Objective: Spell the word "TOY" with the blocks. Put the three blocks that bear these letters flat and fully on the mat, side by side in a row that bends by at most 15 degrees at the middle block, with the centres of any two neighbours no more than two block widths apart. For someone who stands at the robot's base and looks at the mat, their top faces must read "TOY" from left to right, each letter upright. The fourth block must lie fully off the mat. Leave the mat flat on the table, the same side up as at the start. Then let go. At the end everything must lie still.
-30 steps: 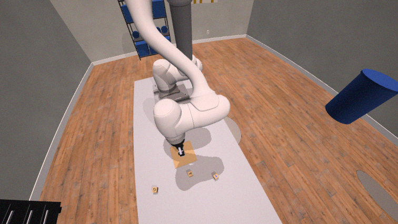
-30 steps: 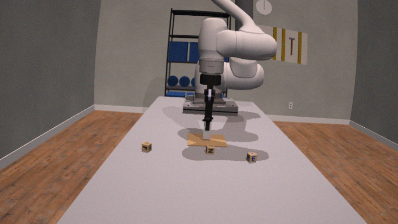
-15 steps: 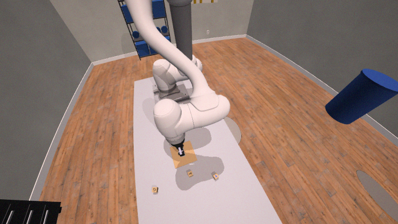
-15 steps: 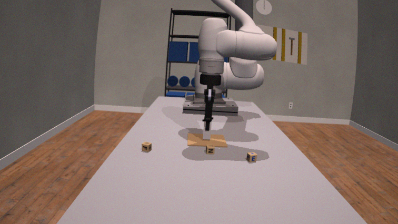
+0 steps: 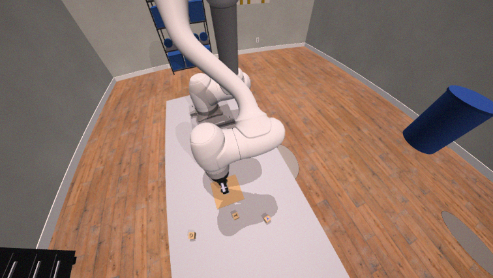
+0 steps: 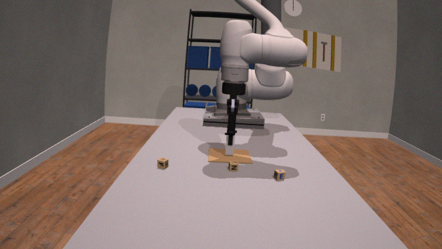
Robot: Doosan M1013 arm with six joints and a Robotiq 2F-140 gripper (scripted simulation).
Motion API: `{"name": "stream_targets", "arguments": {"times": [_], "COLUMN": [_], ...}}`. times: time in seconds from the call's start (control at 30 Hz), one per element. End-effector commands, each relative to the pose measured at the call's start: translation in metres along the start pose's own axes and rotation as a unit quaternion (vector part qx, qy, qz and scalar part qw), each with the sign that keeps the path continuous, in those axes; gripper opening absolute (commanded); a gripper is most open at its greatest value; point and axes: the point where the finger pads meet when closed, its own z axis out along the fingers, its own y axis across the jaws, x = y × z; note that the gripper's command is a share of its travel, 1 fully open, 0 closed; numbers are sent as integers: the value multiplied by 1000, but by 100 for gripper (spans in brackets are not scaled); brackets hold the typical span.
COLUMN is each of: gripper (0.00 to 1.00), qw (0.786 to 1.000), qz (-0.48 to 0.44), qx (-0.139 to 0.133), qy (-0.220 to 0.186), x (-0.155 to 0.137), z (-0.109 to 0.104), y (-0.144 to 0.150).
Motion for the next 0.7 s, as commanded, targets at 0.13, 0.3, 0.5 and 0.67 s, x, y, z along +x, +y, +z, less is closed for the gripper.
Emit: {"name": "stream_targets", "arguments": {"times": [0.13, 0.3, 0.5, 0.67], "gripper": [13, 15, 18, 22], "qw": [1000, 1000, 1000, 1000], "qz": [0, 0, 0, 0], "qx": [2, 2, 2, 2], "qy": [-1, -1, -1, -1], "x": [1, 1, 1, 1], "z": [4, 4, 4, 4], "y": [-2, -2, -2, -2]}}
